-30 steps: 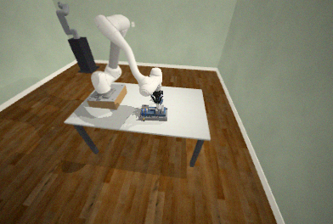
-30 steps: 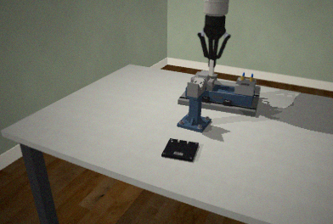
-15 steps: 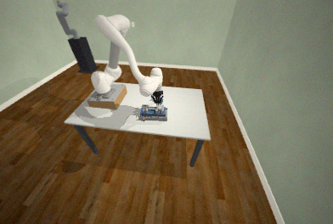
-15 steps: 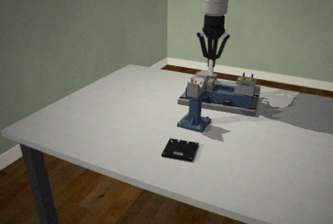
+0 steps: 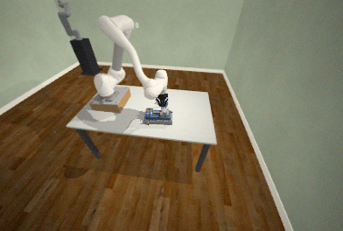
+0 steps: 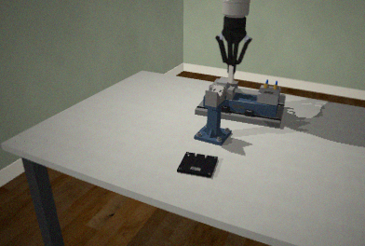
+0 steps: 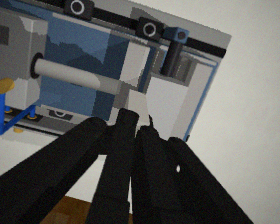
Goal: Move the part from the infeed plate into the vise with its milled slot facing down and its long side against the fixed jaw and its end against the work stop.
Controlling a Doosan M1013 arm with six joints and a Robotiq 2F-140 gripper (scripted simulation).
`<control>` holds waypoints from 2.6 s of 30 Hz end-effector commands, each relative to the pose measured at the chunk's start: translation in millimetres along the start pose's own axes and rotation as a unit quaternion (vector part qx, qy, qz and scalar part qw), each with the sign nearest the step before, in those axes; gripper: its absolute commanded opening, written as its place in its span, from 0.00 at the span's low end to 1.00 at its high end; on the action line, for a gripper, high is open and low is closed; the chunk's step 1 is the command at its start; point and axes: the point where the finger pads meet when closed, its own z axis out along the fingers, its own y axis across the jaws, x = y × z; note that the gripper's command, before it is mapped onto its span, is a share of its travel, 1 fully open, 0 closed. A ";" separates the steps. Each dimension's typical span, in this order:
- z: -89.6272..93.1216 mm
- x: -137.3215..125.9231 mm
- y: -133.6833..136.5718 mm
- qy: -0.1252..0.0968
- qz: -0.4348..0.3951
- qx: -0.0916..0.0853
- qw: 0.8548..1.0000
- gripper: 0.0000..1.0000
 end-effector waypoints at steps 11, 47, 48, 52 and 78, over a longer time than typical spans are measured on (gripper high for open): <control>1.5 2.0 1.9 0.000 -0.003 0.001 1.000 0.00; 1.5 1.9 -9.5 0.000 -0.003 0.001 1.000 0.00; 1.5 1.9 -9.8 0.000 -0.003 0.001 1.000 0.00; 1.5 1.9 -10.5 0.000 -0.003 0.001 1.000 0.00; -22.0 1.9 -10.5 0.000 -0.003 0.001 1.000 0.00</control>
